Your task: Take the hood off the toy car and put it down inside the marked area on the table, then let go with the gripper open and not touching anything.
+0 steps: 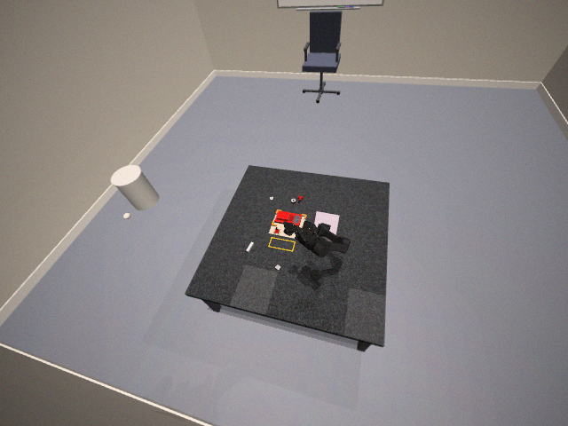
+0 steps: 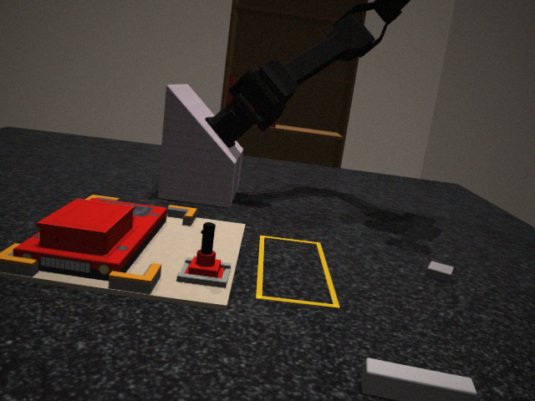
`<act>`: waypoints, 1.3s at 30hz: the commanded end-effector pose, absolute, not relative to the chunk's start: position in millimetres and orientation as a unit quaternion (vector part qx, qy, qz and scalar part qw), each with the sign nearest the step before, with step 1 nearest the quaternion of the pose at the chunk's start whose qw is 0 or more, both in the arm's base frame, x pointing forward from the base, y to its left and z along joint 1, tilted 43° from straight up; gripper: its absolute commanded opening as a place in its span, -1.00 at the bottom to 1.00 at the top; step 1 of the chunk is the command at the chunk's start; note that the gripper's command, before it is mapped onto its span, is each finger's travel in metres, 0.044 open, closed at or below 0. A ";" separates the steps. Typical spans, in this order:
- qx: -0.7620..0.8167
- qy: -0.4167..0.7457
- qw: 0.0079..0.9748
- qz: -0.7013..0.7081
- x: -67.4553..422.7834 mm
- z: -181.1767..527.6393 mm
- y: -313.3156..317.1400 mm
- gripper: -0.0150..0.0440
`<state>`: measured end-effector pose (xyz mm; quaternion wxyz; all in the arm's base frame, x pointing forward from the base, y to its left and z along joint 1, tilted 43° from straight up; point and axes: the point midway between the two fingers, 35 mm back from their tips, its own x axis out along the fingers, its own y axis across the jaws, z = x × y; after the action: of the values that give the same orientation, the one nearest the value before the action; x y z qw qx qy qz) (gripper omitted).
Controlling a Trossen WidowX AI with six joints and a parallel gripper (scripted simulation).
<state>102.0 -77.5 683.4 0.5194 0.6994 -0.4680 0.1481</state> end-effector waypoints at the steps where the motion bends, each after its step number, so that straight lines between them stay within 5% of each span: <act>1: 0.686 -0.441 0.569 0.106 144.1 670.6 -79.6 1.00; 21: 0.530 -0.195 0.820 -0.096 333.0 552.8 -91.5 1.00; 39: 0.340 0.139 0.917 -0.156 445.6 365.7 -105.6 1.00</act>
<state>432.7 -104.2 402.8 0.9111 0.3732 0.0757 -0.1580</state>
